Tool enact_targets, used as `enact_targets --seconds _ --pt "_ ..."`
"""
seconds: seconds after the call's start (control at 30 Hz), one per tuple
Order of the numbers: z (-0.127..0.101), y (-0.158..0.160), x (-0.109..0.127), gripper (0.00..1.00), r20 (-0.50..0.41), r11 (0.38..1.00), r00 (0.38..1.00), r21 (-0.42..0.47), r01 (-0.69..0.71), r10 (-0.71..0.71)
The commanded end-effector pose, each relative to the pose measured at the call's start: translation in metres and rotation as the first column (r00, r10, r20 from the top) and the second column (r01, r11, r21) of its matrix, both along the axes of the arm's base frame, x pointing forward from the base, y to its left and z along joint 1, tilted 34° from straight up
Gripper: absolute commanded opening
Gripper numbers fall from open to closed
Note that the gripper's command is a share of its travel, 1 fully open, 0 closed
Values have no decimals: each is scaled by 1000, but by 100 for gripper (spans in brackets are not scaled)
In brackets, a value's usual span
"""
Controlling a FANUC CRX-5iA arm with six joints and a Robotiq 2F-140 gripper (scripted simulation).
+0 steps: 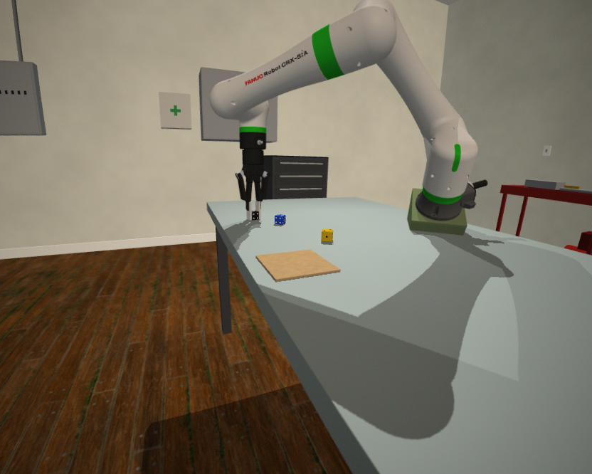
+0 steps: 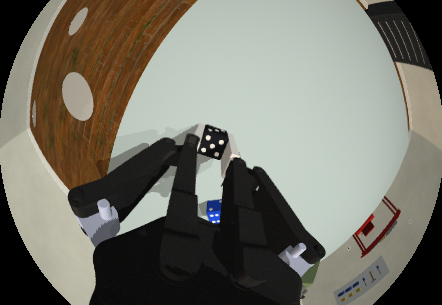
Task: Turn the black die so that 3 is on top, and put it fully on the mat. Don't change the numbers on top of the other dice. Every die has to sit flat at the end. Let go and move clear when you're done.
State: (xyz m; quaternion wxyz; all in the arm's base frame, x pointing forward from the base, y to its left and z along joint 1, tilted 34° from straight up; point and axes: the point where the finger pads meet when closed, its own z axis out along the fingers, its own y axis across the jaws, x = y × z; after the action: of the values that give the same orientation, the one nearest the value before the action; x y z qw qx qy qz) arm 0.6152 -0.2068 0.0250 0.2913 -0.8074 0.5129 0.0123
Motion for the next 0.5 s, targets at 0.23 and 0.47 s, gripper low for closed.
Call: enact_targets --seconds 0.23,0.47 --pt "3 -2 -1 24 0 1000 1000 0 0 0" --pt "24 -14 -8 24 0 1000 1000 0 0 0"
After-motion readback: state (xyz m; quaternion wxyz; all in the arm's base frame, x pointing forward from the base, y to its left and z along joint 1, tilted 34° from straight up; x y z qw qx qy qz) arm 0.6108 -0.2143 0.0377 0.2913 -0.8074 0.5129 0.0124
